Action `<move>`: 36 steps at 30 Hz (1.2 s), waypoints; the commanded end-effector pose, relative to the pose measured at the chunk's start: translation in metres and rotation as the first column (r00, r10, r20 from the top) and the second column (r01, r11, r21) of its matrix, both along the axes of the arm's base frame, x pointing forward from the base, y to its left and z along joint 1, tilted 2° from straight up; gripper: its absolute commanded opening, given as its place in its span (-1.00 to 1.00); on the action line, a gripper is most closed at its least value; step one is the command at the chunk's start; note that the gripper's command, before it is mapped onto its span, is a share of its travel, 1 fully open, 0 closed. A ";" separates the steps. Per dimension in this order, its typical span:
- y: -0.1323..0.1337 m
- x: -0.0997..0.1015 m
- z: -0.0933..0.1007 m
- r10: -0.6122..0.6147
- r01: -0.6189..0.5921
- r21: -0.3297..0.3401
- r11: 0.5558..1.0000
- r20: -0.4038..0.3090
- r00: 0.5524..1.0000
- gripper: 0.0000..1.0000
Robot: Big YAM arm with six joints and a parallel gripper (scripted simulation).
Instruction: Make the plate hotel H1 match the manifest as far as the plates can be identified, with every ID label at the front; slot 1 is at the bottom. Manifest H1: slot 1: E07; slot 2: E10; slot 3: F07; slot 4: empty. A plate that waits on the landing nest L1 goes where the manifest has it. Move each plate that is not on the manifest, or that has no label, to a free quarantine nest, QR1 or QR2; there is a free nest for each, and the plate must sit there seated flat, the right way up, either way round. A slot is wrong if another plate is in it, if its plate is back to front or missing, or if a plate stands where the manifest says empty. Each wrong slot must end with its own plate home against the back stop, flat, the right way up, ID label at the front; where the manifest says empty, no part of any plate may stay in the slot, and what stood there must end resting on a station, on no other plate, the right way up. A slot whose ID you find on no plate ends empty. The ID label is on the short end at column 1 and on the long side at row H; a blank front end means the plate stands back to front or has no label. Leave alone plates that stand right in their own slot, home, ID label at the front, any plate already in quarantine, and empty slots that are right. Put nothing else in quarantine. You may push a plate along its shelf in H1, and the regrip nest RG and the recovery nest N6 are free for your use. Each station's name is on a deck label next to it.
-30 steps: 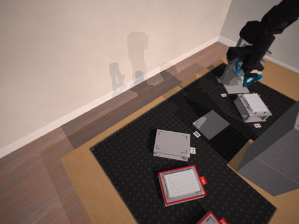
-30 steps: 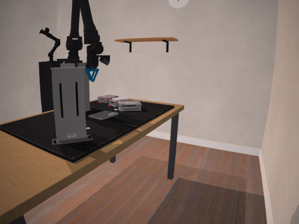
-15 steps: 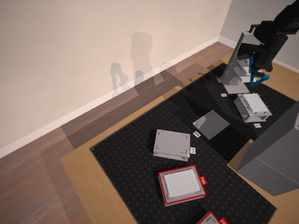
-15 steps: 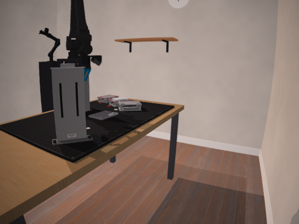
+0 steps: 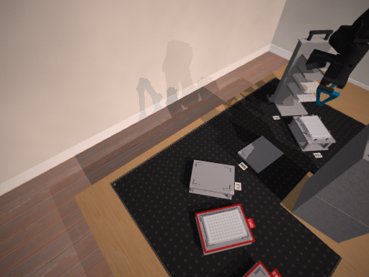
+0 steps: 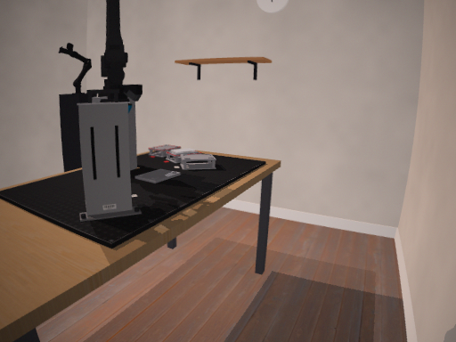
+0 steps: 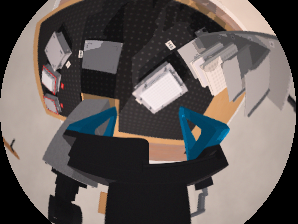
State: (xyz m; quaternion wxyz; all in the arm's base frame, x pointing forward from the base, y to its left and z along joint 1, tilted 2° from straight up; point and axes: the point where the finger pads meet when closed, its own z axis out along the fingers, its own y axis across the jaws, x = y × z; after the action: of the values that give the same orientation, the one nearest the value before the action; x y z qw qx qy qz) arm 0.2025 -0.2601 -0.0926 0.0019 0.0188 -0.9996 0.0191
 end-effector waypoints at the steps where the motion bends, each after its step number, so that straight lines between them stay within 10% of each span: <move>1: -0.022 0.005 0.012 -0.099 0.101 -0.031 0.994 0.040 0.994 1.00; 19: -0.055 -0.036 0.007 -0.435 0.435 -0.005 0.900 0.038 0.900 1.00; 36: -0.064 -0.041 0.010 -0.711 0.712 0.003 0.702 0.065 0.700 1.00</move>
State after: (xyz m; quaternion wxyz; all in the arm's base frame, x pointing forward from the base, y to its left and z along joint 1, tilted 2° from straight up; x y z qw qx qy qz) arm 0.1535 -0.3051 -0.0901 -0.0054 -0.3318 -0.9431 0.0188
